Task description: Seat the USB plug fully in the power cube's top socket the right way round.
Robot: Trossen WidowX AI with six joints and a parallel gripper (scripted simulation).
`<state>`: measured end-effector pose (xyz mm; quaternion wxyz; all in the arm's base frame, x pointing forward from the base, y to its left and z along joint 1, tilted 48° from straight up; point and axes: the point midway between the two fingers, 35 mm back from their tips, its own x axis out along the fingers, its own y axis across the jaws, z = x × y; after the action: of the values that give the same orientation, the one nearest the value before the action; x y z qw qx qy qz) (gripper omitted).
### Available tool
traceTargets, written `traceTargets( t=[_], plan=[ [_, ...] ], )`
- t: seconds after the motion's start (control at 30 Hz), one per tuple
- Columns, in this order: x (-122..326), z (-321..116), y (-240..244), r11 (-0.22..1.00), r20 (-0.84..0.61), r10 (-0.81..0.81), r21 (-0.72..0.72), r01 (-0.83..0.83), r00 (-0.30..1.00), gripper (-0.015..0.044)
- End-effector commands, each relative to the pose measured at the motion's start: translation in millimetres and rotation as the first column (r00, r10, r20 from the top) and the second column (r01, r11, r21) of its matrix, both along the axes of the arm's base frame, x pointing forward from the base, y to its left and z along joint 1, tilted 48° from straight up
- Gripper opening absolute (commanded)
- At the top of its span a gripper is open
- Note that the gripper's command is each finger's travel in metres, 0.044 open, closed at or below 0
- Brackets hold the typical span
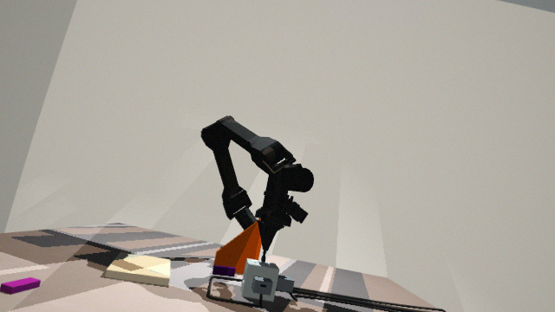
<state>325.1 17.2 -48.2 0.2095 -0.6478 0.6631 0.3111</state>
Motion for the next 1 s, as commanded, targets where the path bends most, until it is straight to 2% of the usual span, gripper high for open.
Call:
traceTargets(
  t=[0.0, 0.97],
  plan=[
    [0, 1, 2, 1.000, 0.000, 0.000, 0.000, 0.000, 1.000, 0.0000],
    [2, 15, 16, 1.000, 0.000, 0.000, 0.001, 0.000, 1.000, 0.0000]
  ],
)
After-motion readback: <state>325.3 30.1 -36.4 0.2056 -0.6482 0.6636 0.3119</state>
